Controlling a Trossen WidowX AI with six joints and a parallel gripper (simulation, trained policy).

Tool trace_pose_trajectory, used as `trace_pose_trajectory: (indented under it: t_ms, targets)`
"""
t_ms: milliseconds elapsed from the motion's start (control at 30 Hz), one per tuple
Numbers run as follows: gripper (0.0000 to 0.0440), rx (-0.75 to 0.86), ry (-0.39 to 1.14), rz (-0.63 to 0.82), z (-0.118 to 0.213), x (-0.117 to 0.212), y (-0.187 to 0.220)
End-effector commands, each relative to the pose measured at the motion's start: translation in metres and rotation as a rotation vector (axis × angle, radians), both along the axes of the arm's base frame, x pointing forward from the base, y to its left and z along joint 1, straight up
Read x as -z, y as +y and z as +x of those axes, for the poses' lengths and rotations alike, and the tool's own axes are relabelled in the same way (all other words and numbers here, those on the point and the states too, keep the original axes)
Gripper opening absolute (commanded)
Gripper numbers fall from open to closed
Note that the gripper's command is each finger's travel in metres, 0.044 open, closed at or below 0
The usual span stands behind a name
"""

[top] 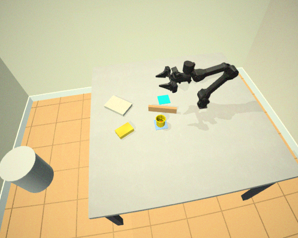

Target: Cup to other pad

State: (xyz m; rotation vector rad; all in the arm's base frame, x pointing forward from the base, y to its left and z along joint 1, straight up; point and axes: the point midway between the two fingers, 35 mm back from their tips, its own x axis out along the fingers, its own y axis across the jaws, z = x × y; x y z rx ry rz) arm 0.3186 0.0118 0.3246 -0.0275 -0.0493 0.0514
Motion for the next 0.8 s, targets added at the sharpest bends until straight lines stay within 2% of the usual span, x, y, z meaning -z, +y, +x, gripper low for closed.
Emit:
trace_pose_trajectory:
  t_ms: [0,400,500,633,767]
  targets:
    - [0.0374,-0.003,-0.001,0.0,0.0,-0.002,0.001]
    - [0.0067,-0.016,0.064,0.039,0.01,-0.009,0.008]
    - [0.0077,-0.022,0.093,0.063,0.014,-0.009,0.011]
    - [0.0135,-0.033,0.127,0.101,0.019,-0.012,0.016]
    - [0.0144,-0.044,0.167,0.14,0.023,-0.013,0.022]
